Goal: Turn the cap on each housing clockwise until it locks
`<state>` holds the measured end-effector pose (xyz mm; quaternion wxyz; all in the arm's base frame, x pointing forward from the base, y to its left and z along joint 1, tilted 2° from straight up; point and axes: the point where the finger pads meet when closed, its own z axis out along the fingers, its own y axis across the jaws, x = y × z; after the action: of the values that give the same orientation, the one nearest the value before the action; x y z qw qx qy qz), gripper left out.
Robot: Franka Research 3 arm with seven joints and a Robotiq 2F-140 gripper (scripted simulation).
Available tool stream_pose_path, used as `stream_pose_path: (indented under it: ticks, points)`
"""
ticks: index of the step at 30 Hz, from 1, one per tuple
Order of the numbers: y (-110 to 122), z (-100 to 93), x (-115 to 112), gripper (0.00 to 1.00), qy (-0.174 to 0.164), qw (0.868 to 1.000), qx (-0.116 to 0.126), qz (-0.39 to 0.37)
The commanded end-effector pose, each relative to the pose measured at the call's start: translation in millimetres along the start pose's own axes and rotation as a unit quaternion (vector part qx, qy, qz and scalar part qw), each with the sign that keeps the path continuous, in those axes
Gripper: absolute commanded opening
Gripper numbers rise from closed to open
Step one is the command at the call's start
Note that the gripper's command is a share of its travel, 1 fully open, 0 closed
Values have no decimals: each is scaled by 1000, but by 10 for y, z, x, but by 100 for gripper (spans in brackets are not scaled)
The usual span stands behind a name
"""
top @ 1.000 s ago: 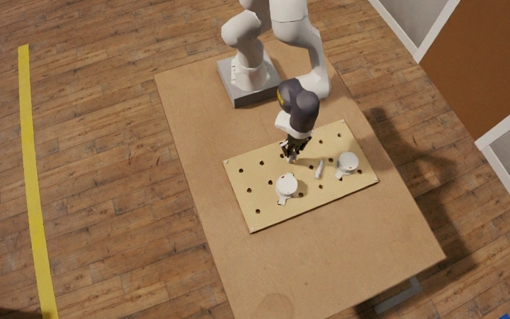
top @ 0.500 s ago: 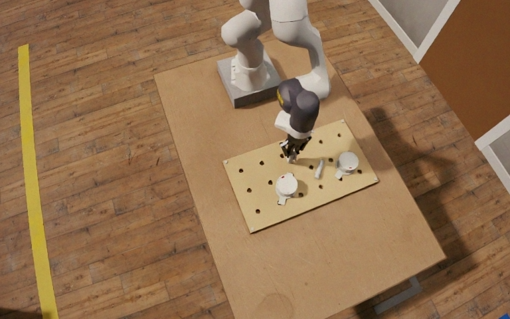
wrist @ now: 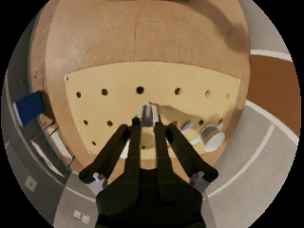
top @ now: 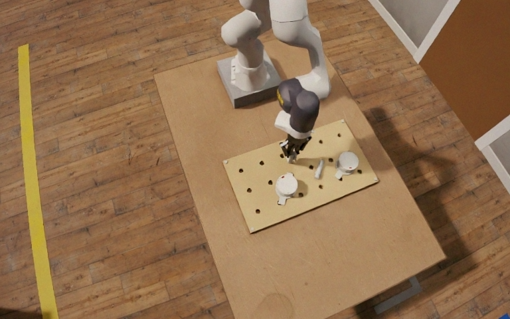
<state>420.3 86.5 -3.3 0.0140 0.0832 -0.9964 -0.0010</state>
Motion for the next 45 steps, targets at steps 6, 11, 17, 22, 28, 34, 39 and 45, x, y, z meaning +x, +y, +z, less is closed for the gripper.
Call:
stream_pose_path:
  ticks: [6,11,17,22,28,34,39,45]
  points:
    - [-4,12,7,10,1,1000,0,0]
    - [-4,12,7,10,1,1000,0,0]
    - [-4,8,7,10,1,1000,0,0]
    - [-4,-2,7,10,1,1000,0,0]
    - [-4,-28,7,10,1,1000,0,0]
    - [-4,-80,7,10,1,1000,0,0]
    - [-4,-128,7,10,1,1000,0,0]
    - [-4,-203,7,10,1,1000,0,0]
